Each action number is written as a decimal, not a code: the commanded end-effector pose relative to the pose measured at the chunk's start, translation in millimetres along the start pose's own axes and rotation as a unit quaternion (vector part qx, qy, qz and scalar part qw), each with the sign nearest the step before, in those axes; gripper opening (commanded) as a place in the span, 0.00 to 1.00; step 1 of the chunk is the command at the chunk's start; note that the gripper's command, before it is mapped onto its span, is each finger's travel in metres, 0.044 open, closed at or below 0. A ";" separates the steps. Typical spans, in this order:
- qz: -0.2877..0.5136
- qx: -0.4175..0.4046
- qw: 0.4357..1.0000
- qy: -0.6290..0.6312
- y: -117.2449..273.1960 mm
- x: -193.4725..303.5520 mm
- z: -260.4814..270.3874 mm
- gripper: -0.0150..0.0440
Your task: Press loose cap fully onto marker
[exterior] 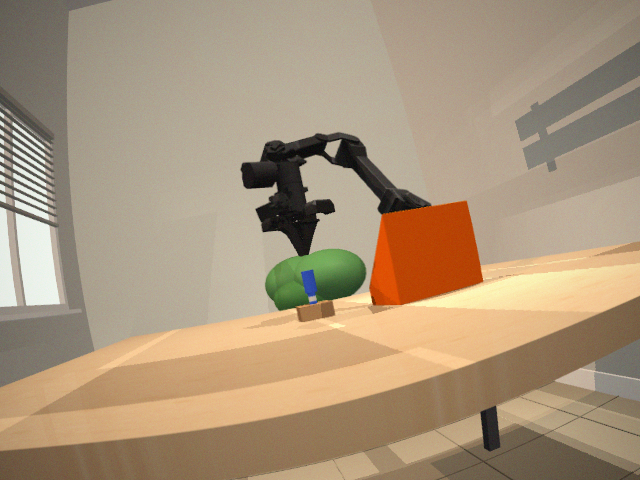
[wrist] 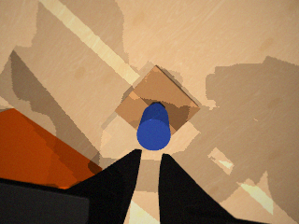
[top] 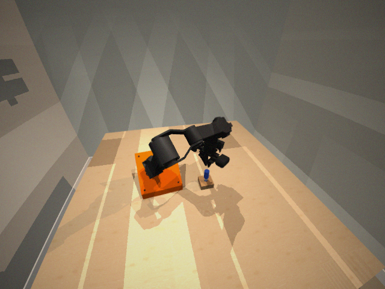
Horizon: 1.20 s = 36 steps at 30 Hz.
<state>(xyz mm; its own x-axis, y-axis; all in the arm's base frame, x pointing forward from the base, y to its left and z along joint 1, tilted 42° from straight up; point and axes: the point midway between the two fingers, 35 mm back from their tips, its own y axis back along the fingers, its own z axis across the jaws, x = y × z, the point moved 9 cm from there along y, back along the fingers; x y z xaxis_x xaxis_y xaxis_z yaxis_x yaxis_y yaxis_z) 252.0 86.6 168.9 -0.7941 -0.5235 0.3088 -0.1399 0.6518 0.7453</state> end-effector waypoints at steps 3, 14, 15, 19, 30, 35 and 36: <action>-0.002 0.001 0.957 -0.291 -3.0 0.2 0.0 0.25; -0.002 0.001 0.957 -0.291 -3.0 0.2 0.0 0.25; -0.002 0.001 0.957 -0.291 -3.0 0.2 0.0 0.25; -0.002 0.001 0.957 -0.291 -4.4 0.2 0.0 0.25; -0.002 0.001 0.957 -0.292 -18.8 0.2 -0.1 0.25; -0.002 0.001 0.957 -0.292 -26.2 0.2 -0.1 0.25; -0.002 0.001 0.957 -0.292 -27.7 0.2 -0.1 0.25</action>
<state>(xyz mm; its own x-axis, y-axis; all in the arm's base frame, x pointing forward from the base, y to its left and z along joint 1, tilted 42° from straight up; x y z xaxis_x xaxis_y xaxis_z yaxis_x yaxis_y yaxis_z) 255.1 71.8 152.3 -0.9889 -0.1265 -0.0777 -0.1417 0.6481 0.7482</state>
